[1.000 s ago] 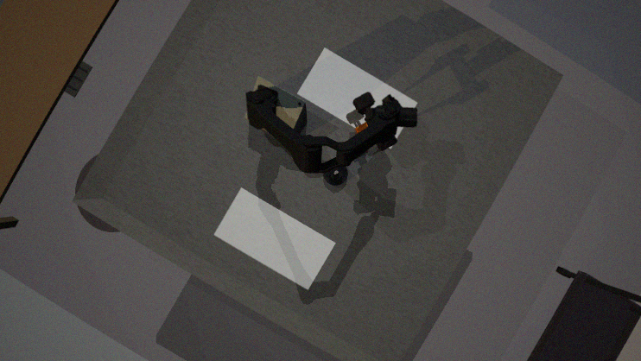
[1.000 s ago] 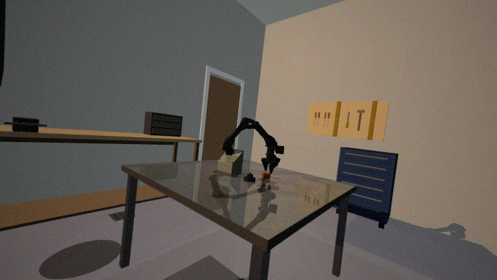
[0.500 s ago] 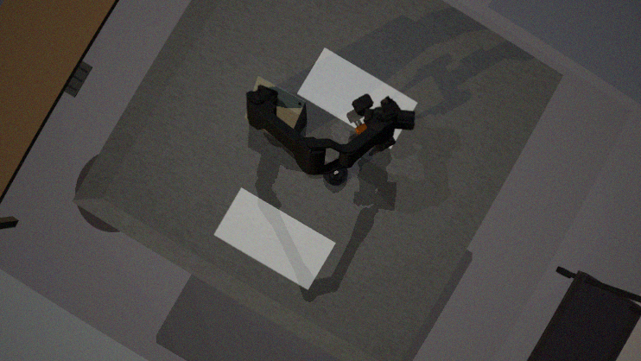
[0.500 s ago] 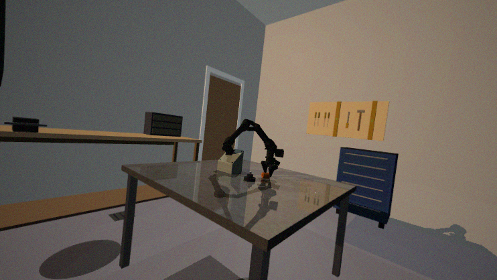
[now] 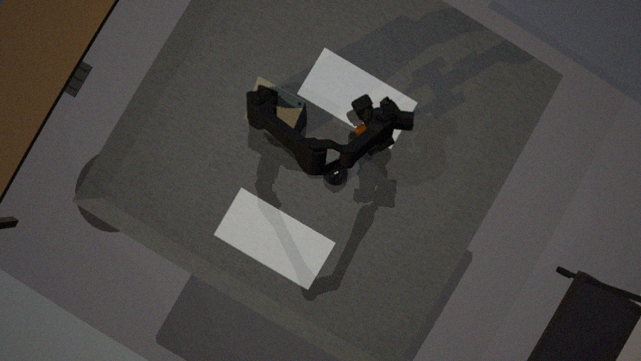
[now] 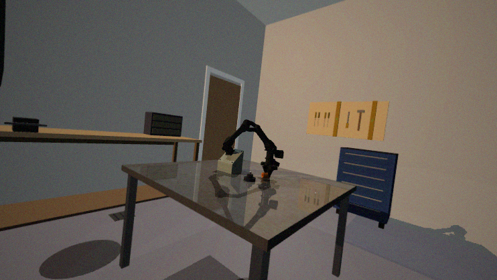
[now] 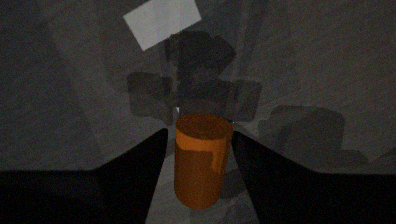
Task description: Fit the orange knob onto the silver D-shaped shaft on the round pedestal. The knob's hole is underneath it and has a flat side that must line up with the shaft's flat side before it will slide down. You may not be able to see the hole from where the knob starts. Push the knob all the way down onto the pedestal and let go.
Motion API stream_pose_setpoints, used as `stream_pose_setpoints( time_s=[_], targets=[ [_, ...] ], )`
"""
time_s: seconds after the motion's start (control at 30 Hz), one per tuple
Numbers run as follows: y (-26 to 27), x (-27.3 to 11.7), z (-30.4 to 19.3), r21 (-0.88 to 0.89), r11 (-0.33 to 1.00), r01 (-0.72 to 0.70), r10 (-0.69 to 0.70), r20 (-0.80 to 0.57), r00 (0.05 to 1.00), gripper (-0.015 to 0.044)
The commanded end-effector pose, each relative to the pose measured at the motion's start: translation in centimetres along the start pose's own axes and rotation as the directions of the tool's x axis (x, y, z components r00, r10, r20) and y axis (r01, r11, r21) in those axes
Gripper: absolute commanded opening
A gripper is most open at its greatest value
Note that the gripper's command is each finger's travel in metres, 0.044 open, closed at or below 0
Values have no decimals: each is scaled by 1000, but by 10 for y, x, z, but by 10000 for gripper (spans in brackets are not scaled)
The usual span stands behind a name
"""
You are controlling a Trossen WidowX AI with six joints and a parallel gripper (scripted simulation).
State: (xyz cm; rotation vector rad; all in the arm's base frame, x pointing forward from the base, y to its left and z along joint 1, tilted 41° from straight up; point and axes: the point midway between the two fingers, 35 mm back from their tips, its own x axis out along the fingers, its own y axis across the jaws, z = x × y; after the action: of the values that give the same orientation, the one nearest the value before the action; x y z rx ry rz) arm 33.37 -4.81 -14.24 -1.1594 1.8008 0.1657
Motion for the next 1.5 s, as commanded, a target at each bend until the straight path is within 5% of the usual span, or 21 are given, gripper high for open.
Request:
stream_pose_setpoints(
  time_s=[0.0,0.57,1.47],
  targets=[
    [-1,0,0,-4,1000,5,-5,-2,1000,240],
    [0,-1,-1,-2,1000,3,-3,18,1000,179],
    [0,-14,-26,-5,1000,0,2,456,890,179]
  ],
)
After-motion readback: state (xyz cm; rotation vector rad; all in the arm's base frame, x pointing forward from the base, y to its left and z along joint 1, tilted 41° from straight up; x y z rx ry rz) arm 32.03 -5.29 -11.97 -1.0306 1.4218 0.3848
